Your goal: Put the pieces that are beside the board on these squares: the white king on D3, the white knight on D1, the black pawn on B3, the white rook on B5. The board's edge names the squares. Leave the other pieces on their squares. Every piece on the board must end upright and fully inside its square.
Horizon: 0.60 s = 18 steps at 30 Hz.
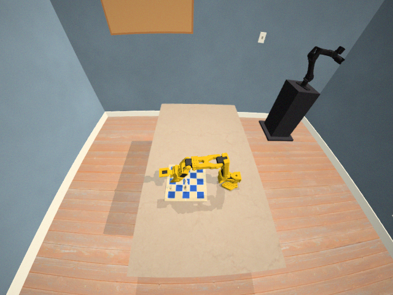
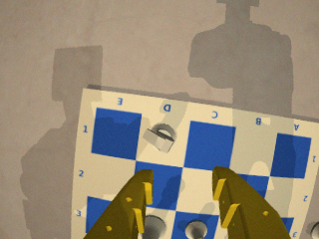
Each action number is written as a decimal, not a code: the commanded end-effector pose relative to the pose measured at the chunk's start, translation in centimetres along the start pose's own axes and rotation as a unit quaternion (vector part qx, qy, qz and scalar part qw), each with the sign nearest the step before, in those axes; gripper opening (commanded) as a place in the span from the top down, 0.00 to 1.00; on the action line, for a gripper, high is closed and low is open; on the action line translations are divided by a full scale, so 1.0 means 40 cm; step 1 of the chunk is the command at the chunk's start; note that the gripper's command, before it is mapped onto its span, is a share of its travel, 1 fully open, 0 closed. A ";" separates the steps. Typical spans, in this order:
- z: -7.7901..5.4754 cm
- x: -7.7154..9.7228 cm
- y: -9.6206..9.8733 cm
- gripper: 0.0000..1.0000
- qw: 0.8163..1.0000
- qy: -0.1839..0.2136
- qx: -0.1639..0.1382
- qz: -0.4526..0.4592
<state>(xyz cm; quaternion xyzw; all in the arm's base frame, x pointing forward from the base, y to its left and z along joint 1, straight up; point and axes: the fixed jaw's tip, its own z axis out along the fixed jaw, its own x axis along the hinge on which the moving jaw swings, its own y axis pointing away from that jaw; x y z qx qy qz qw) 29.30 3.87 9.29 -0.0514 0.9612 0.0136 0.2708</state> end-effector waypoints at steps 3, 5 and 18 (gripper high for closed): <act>-0.045 0.022 -0.125 0.88 0.995 -0.036 0.048 0.077; -0.065 0.047 -0.182 0.88 0.989 -0.051 0.075 0.113; -0.160 0.238 -0.387 0.90 0.929 -0.114 0.218 0.275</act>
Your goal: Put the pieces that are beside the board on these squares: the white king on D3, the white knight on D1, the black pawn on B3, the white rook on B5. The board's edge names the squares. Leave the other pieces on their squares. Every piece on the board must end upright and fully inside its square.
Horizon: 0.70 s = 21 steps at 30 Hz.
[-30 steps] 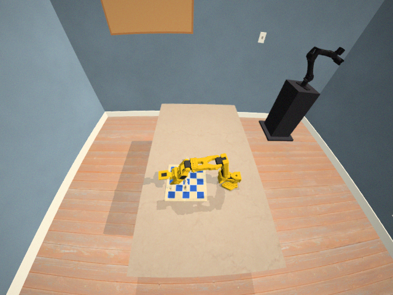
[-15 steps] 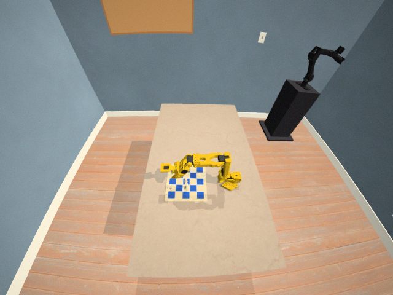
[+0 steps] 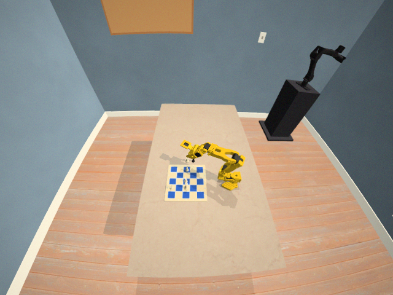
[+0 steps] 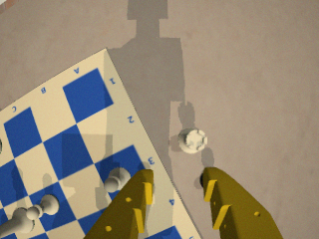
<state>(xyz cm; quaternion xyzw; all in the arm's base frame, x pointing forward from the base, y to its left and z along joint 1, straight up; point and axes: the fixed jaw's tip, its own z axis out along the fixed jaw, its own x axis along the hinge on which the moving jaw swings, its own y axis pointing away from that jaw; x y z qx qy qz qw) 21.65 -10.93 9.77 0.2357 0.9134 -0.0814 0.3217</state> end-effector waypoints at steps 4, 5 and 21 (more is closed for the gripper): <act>-0.020 0.031 -0.089 0.91 0.995 -0.066 0.052 0.054; -0.020 0.031 -0.090 0.91 0.995 -0.066 0.053 0.055; -0.016 0.043 -0.093 0.91 0.995 -0.066 0.055 0.057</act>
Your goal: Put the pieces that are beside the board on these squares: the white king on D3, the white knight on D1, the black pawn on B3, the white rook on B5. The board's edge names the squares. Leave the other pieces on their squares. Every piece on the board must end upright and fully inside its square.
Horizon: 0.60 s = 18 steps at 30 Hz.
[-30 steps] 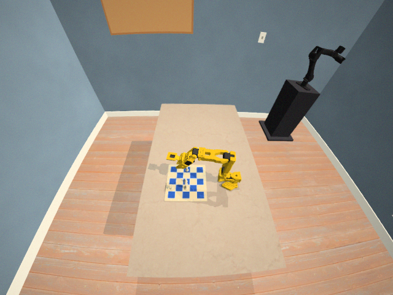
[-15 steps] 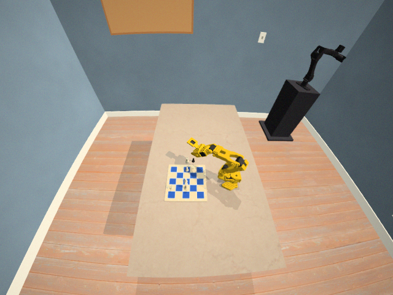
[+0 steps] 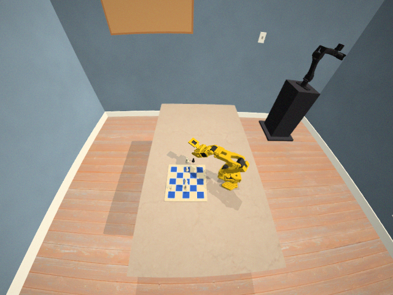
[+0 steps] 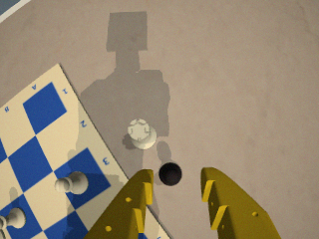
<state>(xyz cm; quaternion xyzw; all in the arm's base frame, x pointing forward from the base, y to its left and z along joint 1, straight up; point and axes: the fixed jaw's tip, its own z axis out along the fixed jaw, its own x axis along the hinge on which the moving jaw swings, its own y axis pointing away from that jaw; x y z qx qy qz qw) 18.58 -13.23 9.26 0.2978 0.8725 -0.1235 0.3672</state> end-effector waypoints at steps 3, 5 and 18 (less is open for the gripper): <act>0.000 0.005 -0.006 0.91 1.000 -0.006 0.004 0.001; 0.000 0.006 -0.006 0.91 1.000 -0.006 0.004 0.001; 0.009 0.015 -0.007 0.91 1.000 -0.006 0.004 0.001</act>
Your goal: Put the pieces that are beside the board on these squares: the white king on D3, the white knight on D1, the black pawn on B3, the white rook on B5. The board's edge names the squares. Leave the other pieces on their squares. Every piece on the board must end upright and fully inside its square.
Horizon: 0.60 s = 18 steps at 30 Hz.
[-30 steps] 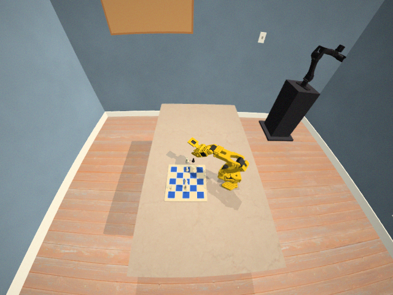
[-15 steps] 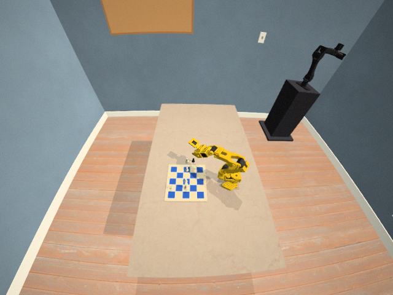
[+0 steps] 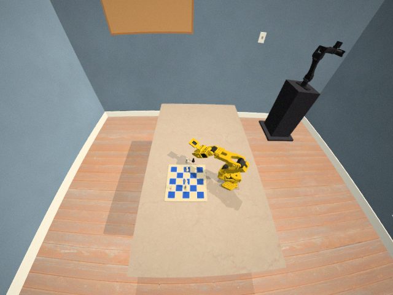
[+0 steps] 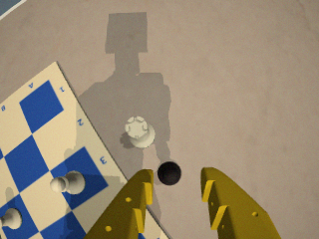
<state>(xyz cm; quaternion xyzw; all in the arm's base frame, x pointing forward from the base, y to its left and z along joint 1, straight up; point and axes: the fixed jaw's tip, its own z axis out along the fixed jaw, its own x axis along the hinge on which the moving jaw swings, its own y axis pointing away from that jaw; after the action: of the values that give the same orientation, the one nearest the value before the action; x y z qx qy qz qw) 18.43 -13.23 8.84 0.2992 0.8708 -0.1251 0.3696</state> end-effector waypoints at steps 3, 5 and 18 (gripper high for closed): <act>0.007 0.008 -0.004 0.91 1.000 -0.003 0.002 0.000; 0.013 0.014 -0.004 0.91 1.000 -0.003 0.002 0.000; 0.070 0.071 -0.004 0.91 1.000 -0.003 0.002 0.000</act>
<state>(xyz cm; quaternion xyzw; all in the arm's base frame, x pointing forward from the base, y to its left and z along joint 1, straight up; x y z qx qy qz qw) 18.32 -13.16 5.67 0.2991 0.8705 -0.1255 0.3703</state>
